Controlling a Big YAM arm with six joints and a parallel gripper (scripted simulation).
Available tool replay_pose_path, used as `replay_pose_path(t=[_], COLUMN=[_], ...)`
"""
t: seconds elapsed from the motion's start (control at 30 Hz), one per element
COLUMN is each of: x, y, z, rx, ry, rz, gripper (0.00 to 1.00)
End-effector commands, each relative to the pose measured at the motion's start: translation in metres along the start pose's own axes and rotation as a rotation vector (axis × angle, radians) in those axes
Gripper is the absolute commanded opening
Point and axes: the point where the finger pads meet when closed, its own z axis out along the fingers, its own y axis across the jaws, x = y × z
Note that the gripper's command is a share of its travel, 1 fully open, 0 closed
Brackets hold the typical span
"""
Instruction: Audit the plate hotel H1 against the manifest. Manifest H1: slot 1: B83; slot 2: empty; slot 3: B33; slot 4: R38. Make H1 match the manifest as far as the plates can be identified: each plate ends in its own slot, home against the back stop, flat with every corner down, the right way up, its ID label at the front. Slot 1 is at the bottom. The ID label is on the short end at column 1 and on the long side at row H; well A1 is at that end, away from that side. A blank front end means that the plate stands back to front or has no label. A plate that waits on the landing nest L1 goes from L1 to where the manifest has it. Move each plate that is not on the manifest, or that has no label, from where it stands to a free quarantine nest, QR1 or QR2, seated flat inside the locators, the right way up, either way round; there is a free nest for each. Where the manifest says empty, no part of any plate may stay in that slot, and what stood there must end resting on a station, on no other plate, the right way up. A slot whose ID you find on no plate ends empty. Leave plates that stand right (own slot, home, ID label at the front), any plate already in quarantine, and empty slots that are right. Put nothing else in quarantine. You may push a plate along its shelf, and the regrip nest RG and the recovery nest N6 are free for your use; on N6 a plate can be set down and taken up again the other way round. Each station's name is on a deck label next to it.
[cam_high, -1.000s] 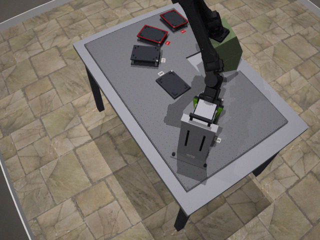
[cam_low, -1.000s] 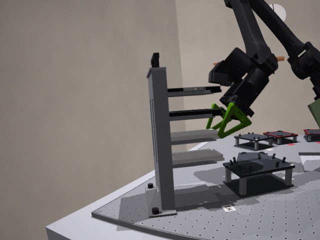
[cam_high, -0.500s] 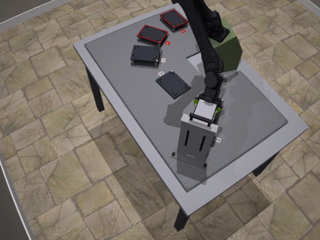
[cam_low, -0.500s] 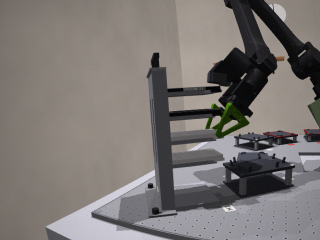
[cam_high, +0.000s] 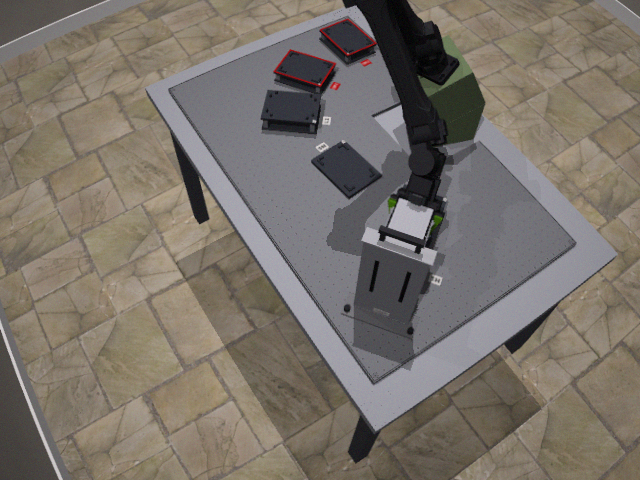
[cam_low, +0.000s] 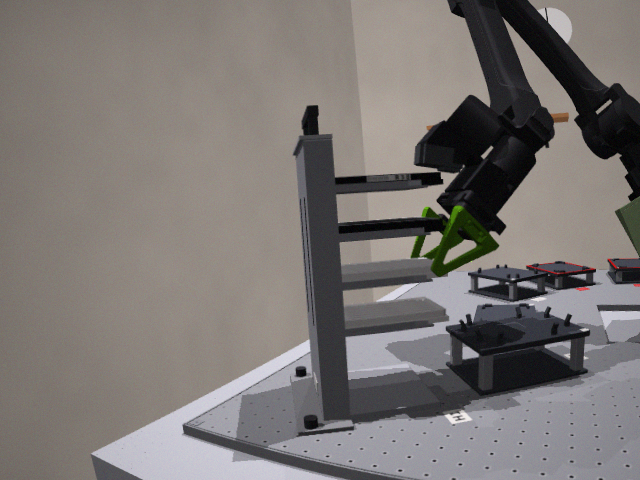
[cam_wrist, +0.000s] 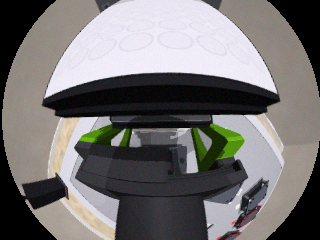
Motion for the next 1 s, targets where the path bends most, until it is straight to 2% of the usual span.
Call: replay_pose_path(t=[0.0, 0.13, 0.33, 0.37, 0.53, 0.9, 0.93, 0.97], x=[0.003, -0.005, -0.001, 0.009, 0.005, 0.014, 0.019, 0.016], y=[-0.001, 0.004, 0.003, 0.001, 0.005, 0.003, 0.003, 0.004], z=[0.001, -0.009, -0.012, -0.010, -0.019, -0.026, -0.027, -0.029], rx=[-0.001, -0.007, -0.006, -0.002, -0.009, -0.006, -0.008, -0.009], ry=[0.013, -0.026, -0.023, -0.002, -0.026, -0.022, -0.007, -0.021], rz=[-0.022, -0.011, -0.007, -0.011, 0.005, 0.011, 0.000, 0.007], gripper=[0.86, 0.86, 0.86, 0.86, 0.86, 0.86, 0.86, 0.86])
